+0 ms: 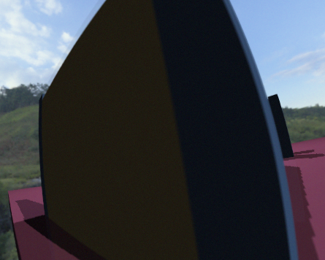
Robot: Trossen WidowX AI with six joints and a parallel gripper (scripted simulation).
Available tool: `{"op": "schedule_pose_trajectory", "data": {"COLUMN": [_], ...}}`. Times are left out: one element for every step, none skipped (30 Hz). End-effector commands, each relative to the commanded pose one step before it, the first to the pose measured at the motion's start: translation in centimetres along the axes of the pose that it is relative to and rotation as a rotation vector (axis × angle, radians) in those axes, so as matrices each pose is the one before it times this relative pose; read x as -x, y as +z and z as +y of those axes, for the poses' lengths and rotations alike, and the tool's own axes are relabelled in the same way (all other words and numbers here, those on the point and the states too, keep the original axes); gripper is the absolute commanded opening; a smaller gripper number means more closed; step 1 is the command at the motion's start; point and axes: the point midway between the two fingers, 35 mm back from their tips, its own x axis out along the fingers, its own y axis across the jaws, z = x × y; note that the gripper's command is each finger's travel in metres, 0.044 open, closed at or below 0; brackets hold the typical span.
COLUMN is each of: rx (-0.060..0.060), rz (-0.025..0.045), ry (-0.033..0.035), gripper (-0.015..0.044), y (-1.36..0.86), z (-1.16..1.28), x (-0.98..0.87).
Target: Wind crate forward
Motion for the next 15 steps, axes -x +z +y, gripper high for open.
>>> {"op": "schedule_pose_trajectory", "data": {"rx": [-0.0393,0.0000,0.0000,-0.0098,-0.0208,-0.0265,-0.0165,-0.0033,-0.0002,-0.0005,-0.0009,-0.0009,-0.0006,-0.0004,-0.0001], "rz": [-0.00089,0.00000,0.00000,-0.00022,-0.00044,-0.00051,-0.00028,-0.00022,0.00001,0.00002,0.00003,0.00003,0.00000,0.00000,0.00000], "ry": [0.00359,0.00000,0.00000,0.00079,0.00169,0.00217,0.00136,0.00020,-0.00009,-0.00027,-0.00045,-0.00045,-0.00019,-0.00013,-0.00004], "gripper": [0.0000,0.0000,0.0000,0.0000,0.0000,0.0000,0.0000,0.0000,0.0000,0.0000,0.0000,0.0000,0.0000,0.0000,0.0000], "y": [0.046,0.000,0.000,0.004,0.008,0.007,0.002,0.032,0.003,0.009,0.015,0.014,0.020,0.014,0.004], "z": [0.169,0.000,0.000,0.044,0.093,0.119,0.074,0.004,0.000,-0.001,-0.001,-0.001,0.001,0.001,0.000], "x": [-0.145,0.000,0.000,-0.006,-0.012,-0.016,-0.010,-0.086,-0.020,-0.061,-0.101,-0.101,-0.109,-0.076,-0.025]}}
